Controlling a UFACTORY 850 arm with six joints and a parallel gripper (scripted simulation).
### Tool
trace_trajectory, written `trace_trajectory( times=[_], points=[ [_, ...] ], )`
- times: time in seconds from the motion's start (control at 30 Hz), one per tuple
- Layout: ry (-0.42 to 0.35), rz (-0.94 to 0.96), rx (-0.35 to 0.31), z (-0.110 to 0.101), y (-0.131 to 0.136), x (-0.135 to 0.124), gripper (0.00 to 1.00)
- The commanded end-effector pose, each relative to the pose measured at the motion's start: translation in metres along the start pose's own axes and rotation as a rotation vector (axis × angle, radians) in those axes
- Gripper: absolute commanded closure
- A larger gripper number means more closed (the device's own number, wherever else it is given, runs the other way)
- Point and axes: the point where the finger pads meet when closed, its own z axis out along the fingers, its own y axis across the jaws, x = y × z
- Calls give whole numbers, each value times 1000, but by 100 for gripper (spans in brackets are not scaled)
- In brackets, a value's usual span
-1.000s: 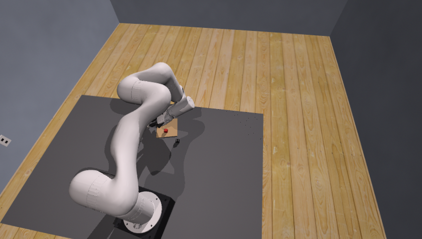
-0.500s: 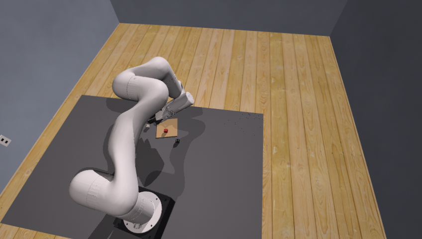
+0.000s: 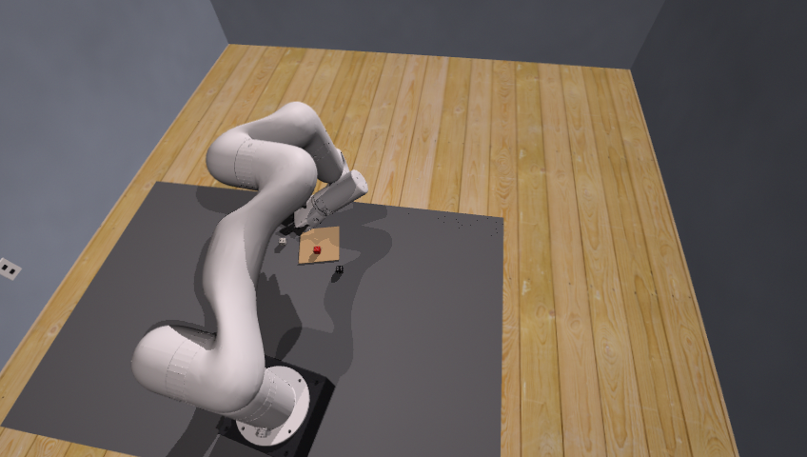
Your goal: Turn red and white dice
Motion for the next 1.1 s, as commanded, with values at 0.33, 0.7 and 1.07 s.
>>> trace_trajectory(
  times=[0.33, 0.7, 1.07],
  points=[
    [-348, 125, 185, 22, -30, 2, 64],
    [-683, 149, 206, 23, -36, 7, 64],
    [-969, 70, 73, 23, -14, 34, 64]
  ],
)
